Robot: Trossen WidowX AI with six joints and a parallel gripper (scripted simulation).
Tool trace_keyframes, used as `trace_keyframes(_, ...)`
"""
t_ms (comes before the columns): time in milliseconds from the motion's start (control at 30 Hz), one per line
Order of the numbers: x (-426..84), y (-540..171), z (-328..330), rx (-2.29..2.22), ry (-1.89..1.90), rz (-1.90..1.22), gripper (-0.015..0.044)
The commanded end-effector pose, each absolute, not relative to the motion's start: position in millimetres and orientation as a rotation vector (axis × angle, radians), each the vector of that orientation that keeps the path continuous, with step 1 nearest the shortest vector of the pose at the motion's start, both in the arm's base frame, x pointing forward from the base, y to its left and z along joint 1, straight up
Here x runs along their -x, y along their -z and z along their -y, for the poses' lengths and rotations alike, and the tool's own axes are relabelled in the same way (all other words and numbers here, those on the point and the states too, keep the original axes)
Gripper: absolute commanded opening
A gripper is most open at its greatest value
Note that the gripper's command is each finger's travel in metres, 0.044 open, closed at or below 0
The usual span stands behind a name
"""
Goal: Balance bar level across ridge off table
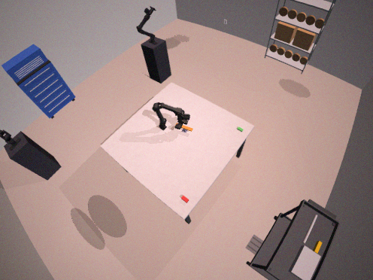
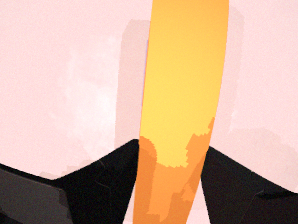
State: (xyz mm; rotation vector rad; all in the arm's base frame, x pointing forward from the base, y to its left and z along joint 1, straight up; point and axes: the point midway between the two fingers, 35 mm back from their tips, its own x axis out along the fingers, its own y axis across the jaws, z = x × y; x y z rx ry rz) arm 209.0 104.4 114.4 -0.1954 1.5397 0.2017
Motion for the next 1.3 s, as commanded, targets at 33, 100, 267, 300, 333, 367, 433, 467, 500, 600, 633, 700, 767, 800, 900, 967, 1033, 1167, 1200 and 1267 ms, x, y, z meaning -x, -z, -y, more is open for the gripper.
trace_keyframes(33,-209.1,-113.6,-105.0,0.196,-0.208,-1.54,0.0)
trace_keyframes(100,-209.1,-113.5,-105.0,0.196,-0.208,-1.54,0.0)
trace_keyframes(267,-209.2,-113.1,-105.0,0.196,-0.208,-1.54,0.0)
trace_keyframes(300,-209.2,-112.9,-105.0,0.196,-0.208,-1.54,0.0)
trace_keyframes(333,-209.2,-112.9,-105.0,0.196,-0.208,-1.54,0.0)
trace_keyframes(367,-209.2,-112.8,-105.0,0.196,-0.208,-1.54,0.0)
trace_keyframes(433,-209.2,-112.6,-105.0,0.196,-0.208,-1.54,0.0)
trace_keyframes(467,-209.2,-112.6,-105.0,0.196,-0.208,-1.54,0.0)
trace_keyframes(500,-209.2,-112.5,-105.0,0.196,-0.208,-1.54,0.0)
trace_keyframes(600,-209.2,-112.3,-105.0,0.196,-0.208,-1.54,0.0)
trace_keyframes(633,-209.2,-112.2,-105.0,0.196,-0.208,-1.54,0.0)
trace_keyframes(700,-209.2,-111.9,-105.0,0.196,-0.208,-1.54,0.0)
trace_keyframes(767,-209.2,-111.8,-105.0,0.196,-0.208,-1.54,0.0)
trace_keyframes(800,-209.2,-111.8,-105.0,0.196,-0.208,-1.54,0.0)
trace_keyframes(900,-209.3,-111.5,-105.0,0.196,-0.208,-1.54,0.0)
trace_keyframes(967,-209.3,-111.3,-105.0,0.196,-0.208,-1.54,0.0)
trace_keyframes(1033,-209.3,-111.2,-105.0,0.196,-0.208,-1.54,0.0)
trace_keyframes(1167,-209.3,-110.8,-105.0,0.196,-0.208,-1.54,0.0)
trace_keyframes(1200,-209.3,-110.8,-105.0,0.196,-0.208,-1.54,0.0)
trace_keyframes(1267,-209.3,-110.6,-105.0,0.196,-0.208,-1.54,0.0)
